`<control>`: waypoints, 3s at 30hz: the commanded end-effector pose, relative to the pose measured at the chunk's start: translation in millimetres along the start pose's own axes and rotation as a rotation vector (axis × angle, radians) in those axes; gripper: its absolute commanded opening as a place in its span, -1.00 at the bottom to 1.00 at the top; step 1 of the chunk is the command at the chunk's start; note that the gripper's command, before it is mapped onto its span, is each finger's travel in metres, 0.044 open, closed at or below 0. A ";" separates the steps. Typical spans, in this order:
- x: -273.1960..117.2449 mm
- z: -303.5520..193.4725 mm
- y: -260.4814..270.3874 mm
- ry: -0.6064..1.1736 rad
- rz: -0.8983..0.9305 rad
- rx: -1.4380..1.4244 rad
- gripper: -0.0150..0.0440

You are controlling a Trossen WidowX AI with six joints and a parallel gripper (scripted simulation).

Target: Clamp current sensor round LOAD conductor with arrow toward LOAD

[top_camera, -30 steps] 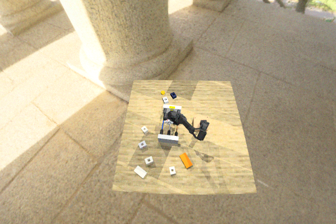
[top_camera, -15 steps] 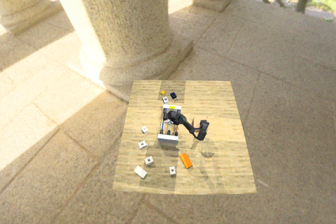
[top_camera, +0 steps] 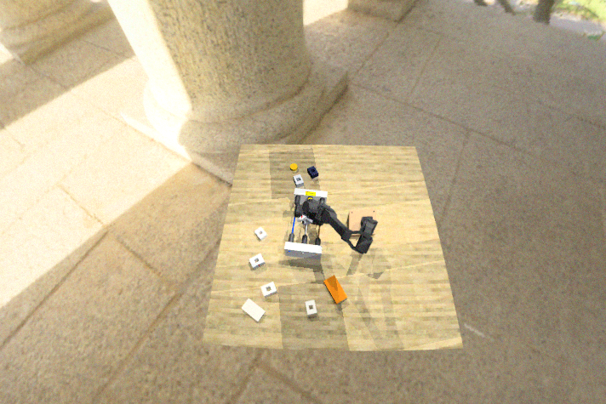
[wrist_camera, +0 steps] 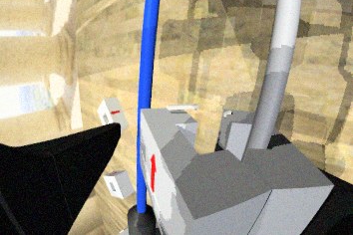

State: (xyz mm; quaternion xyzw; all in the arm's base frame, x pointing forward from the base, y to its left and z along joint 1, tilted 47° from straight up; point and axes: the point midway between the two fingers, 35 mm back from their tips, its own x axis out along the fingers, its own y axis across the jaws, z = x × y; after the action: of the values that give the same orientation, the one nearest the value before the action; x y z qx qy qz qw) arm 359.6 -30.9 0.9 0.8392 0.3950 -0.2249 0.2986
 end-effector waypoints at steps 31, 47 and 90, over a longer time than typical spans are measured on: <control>1.0 -1.5 4.5 0.001 0.008 -0.014 1.00; 1.0 -1.5 4.5 0.001 0.008 -0.014 1.00; 0.0 0.0 0.0 0.000 0.000 0.000 0.86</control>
State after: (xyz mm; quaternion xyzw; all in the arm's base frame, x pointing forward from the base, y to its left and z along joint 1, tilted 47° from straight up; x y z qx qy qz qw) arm 359.4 -30.8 0.8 0.8391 0.3955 -0.2253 0.2978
